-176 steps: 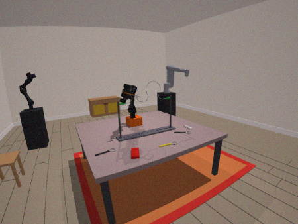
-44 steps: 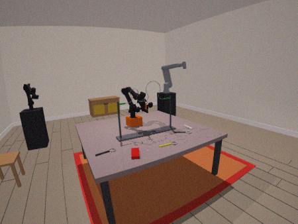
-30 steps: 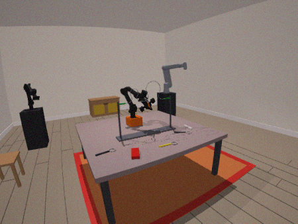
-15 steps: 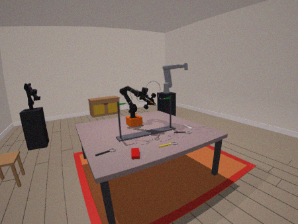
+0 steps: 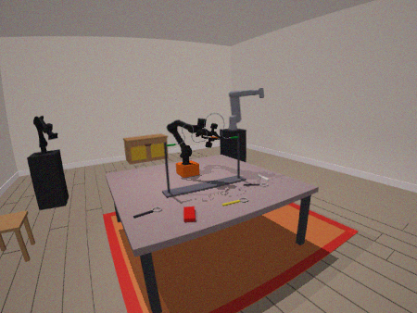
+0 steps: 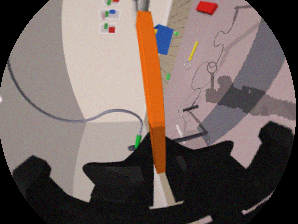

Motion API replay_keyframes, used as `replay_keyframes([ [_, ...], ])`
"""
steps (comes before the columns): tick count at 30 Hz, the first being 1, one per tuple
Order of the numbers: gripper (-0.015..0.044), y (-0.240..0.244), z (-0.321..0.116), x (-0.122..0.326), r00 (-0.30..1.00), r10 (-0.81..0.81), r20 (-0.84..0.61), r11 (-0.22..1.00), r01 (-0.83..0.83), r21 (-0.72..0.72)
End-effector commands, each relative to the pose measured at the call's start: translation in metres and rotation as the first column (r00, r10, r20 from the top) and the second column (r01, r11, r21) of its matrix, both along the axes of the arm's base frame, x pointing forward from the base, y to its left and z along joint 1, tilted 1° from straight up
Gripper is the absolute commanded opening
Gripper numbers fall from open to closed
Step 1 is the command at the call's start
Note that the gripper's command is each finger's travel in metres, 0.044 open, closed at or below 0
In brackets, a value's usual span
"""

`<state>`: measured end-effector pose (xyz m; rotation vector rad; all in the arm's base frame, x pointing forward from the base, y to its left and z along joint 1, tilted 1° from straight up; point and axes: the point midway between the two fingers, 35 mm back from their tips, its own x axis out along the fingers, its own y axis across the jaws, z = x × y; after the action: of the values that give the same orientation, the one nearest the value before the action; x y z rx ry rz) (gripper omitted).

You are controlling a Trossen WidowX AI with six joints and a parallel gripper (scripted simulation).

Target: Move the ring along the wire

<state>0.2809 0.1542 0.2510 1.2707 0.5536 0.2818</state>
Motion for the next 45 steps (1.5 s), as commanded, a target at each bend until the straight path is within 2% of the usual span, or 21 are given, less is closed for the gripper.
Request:
replay_keyframes([
  [1, -0.015, 0.003, 0.015, 0.0, 1.0, 0.004, 0.007, 0.997, -0.004, 0.081],
  [18, -0.015, 0.001, 0.069, -0.001, 1.0, 0.004, 0.003, 0.913, -0.005, 0.408],
  [26, -0.015, -0.001, 0.095, 0.009, 0.997, -0.075, -0.027, 0.84, 0.078, 0.536],
  [34, -0.015, -0.009, 0.111, 0.009, 0.997, -0.073, -0.035, 0.795, 0.079, 0.602],
  [45, -0.015, -0.013, 0.12, 0.009, 0.997, -0.074, -0.035, 0.798, 0.08, 0.598],
])
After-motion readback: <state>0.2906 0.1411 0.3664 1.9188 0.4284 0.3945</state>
